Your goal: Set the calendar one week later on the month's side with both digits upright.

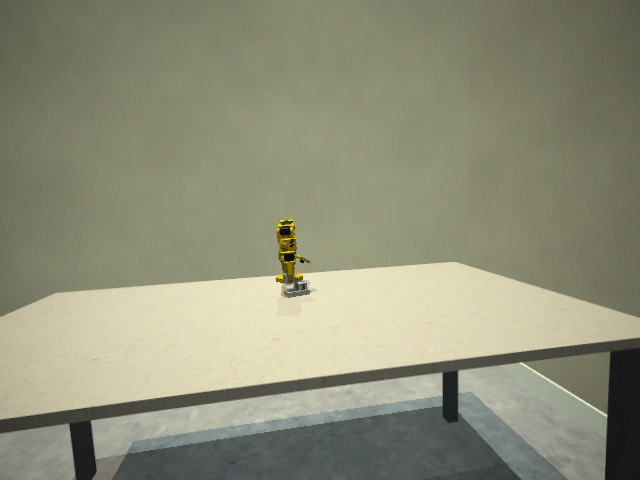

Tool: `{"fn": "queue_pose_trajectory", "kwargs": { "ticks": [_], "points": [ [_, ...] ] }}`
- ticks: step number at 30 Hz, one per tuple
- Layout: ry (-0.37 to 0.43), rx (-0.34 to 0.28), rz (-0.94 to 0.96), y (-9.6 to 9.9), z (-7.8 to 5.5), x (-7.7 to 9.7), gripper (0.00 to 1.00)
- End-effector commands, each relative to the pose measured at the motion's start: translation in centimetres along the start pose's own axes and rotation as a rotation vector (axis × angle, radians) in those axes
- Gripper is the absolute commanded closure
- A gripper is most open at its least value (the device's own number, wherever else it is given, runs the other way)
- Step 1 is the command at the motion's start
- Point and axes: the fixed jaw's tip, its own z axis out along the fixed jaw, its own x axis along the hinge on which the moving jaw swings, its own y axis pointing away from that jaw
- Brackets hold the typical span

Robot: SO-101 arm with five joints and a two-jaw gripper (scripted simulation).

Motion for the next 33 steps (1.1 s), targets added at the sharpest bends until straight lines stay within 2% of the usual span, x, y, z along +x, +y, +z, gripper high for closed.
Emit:
{"fn": "queue_pose_trajectory", "kwargs": {
  "ticks": [1,24,25,33],
  "points": [
    [0.021,0.06,-0.038,-0.63,-1.05,-0.52,1.0],
    [0.021,0.06,-0.043,-0.66,-1.05,-0.61,1.0],
    [0.031,0.091,-0.05,-0.76,-1.74,-0.9,1.0],
    [0.031,0.091,-0.05,-0.76,-1.74,-0.9,1.0]
  ]
}}
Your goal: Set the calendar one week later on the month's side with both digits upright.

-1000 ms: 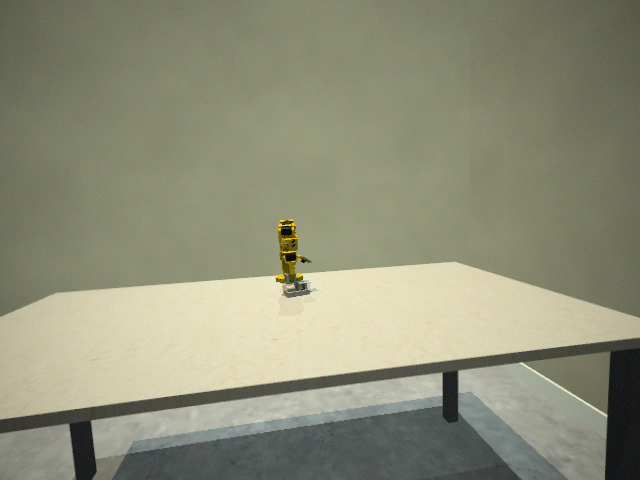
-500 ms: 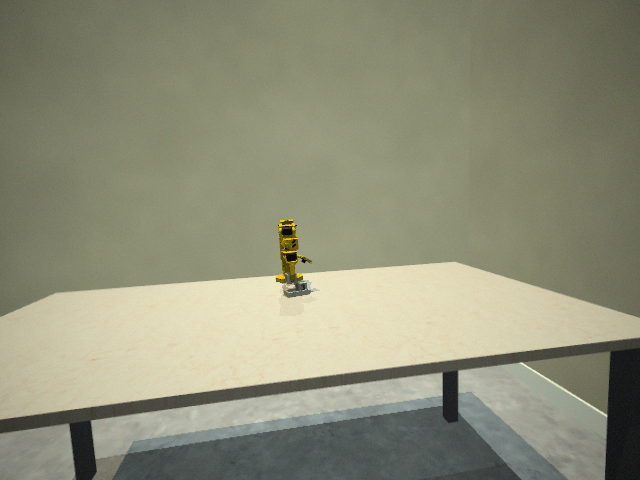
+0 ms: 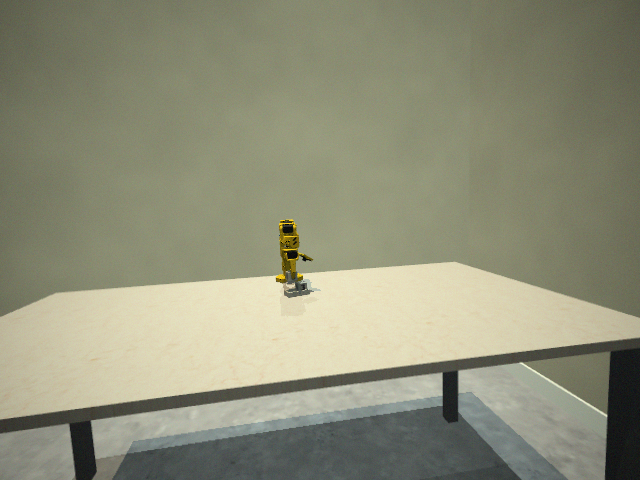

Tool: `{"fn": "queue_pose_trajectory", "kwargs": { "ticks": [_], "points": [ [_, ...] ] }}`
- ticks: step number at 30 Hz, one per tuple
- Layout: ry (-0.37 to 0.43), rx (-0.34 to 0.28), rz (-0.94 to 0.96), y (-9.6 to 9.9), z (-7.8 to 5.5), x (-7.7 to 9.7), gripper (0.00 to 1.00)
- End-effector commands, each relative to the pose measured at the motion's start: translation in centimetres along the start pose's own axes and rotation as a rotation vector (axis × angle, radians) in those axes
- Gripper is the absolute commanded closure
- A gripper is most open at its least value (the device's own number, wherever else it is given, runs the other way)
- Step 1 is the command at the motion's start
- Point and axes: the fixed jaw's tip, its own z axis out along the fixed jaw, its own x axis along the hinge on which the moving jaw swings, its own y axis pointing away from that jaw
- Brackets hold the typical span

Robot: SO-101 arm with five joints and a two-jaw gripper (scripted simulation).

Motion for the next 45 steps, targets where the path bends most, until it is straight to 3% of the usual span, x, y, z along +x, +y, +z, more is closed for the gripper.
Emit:
{"fn": "queue_pose_trajectory", "kwargs": {
  "ticks": [1,45],
  "points": [
    [0.018,0.053,-0.003,-0.31,-1.05,-0.06,1.0],
    [0.019,0.053,0.002,-0.1,-1.05,0.24,1.0]
  ]
}}
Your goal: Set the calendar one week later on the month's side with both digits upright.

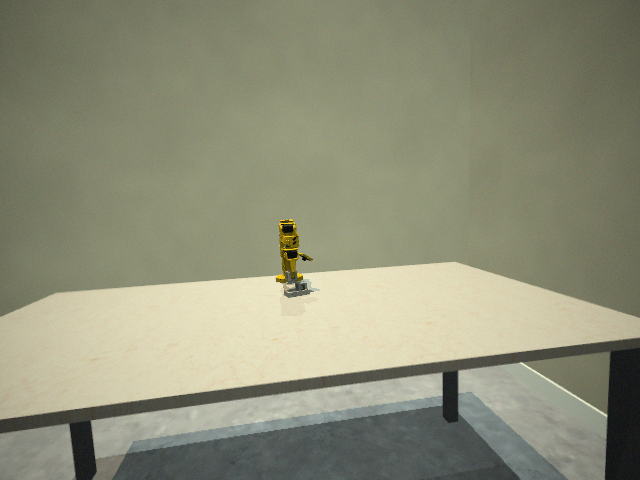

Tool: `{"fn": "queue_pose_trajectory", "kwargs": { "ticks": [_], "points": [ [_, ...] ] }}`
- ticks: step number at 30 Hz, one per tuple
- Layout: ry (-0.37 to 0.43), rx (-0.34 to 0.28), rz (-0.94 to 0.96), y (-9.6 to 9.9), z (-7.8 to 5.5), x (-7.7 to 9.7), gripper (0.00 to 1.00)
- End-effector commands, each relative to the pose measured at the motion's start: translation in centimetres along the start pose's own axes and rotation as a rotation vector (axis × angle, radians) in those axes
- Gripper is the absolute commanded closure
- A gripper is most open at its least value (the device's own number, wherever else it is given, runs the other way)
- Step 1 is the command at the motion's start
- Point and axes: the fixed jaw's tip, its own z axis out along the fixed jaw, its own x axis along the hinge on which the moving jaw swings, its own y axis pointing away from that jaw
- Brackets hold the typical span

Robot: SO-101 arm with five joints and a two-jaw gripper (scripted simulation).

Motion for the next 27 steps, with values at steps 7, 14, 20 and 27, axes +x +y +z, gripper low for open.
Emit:
{"fn": "queue_pose_trajectory", "kwargs": {
  "ticks": [7,14,20,27],
  "points": [
    [0.018,0.05,0.001,-0.12,-0.98,0.31,1.0],
    [0.018,0.05,0.001,-0.11,-0.98,0.34,1.0],
    [0.018,0.05,0.0,-0.12,-0.79,0.34,1.0],
    [0.018,0.05,-0.002,-0.14,-0.39,0.35,1.0]
  ]
}}
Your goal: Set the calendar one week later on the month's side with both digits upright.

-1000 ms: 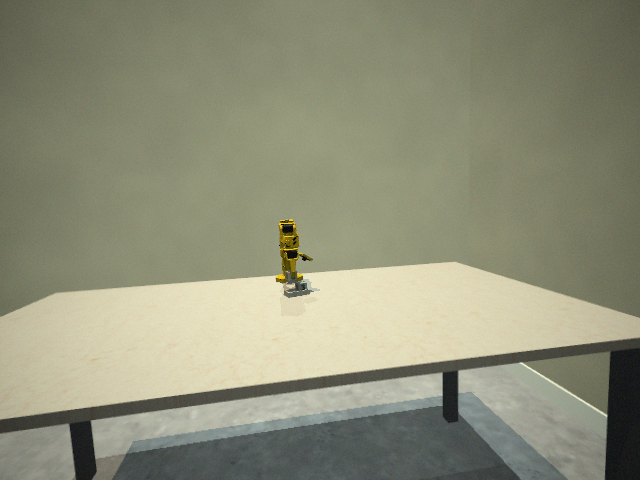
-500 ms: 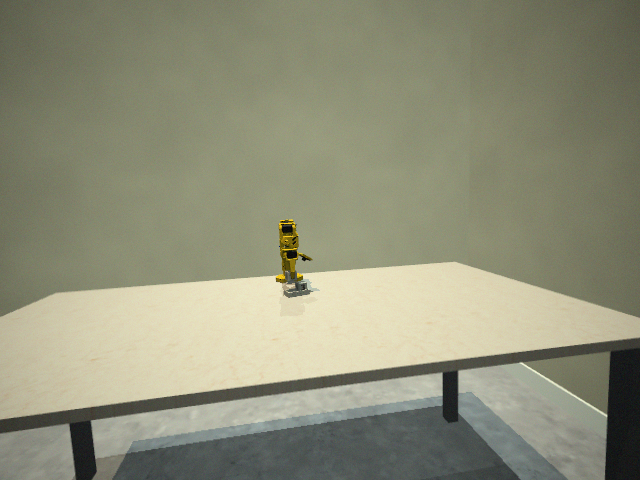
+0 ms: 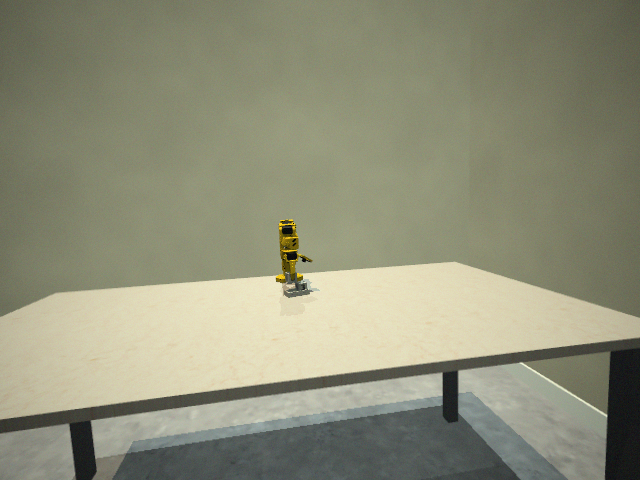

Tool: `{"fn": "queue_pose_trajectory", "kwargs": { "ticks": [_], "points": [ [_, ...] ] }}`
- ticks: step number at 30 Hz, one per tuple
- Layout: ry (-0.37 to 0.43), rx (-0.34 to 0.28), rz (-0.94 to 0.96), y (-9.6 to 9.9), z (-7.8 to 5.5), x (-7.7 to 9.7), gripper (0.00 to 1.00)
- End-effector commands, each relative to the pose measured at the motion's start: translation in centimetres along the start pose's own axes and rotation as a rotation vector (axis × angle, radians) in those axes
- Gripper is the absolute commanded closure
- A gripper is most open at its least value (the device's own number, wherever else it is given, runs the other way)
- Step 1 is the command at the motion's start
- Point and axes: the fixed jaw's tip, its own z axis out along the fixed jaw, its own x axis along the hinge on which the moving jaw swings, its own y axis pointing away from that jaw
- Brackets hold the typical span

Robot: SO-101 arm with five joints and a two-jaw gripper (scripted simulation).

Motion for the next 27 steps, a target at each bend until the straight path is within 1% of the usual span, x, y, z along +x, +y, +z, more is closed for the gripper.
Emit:
{"fn": "queue_pose_trajectory", "kwargs": {
  "ticks": [1,7,16,27],
  "points": [
    [0.024,0.066,-0.005,-0.44,-0.89,0.31,1.0],
    [0.024,0.066,-0.005,-0.45,-0.85,0.32,1.0],
    [0.024,0.066,-0.006,-0.65,-0.33,0.38,1.0],
    [0.024,0.066,-0.006,-0.65,-0.11,0.38,1.0]
  ]
}}
